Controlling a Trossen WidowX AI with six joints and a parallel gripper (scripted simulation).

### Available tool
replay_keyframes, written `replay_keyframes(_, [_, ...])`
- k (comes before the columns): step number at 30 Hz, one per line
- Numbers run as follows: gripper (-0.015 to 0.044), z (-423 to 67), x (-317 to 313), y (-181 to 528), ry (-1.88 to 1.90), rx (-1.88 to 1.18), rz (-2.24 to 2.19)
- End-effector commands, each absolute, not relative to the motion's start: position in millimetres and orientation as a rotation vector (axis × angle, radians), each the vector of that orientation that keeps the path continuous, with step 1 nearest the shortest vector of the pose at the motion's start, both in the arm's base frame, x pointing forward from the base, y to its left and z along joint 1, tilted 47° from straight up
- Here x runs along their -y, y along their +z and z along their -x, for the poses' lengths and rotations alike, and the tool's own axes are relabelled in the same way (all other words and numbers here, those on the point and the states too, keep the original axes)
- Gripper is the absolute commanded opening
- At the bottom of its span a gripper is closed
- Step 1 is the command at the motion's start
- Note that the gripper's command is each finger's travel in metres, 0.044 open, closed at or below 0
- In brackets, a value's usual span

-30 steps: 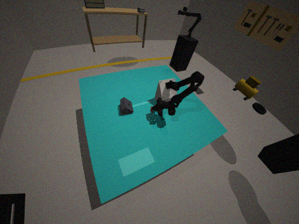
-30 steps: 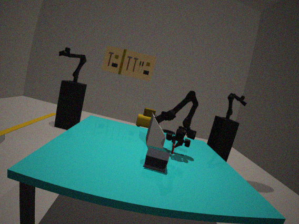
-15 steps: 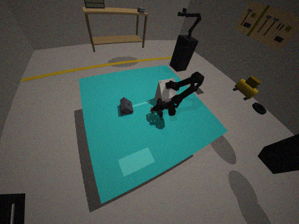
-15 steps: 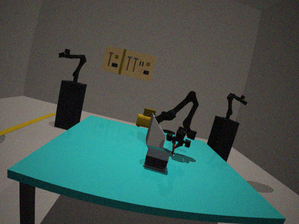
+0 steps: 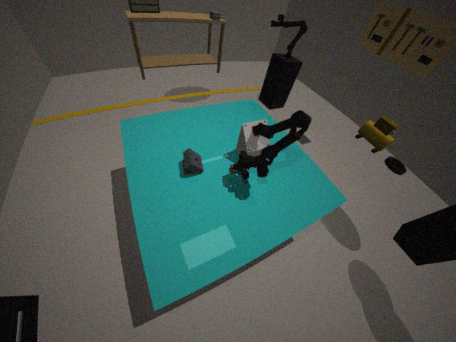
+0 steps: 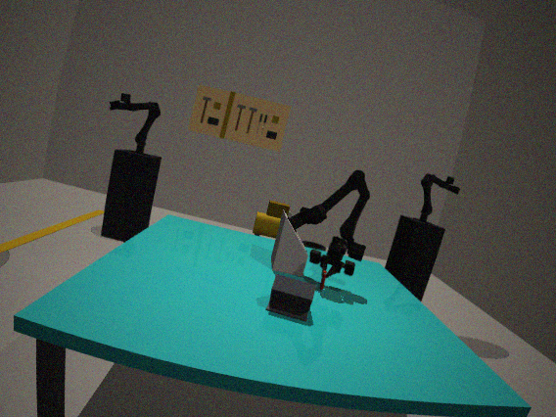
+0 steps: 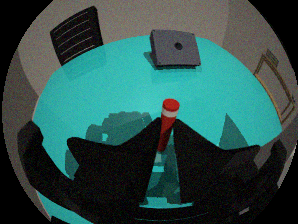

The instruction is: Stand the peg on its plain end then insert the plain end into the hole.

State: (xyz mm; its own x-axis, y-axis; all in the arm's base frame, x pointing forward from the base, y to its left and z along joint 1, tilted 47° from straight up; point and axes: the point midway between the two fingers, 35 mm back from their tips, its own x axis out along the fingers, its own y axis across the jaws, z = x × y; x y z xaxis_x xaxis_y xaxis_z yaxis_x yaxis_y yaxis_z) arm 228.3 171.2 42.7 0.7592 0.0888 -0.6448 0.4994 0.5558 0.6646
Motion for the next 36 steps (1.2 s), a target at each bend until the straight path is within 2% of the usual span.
replay_keyframes(1, [0.0049,-228,-172,41,-0.267,-0.689,-0.967])
replay_keyframes(36, [0.0049,-226,-184,43,-0.235,-0.688,-0.969])
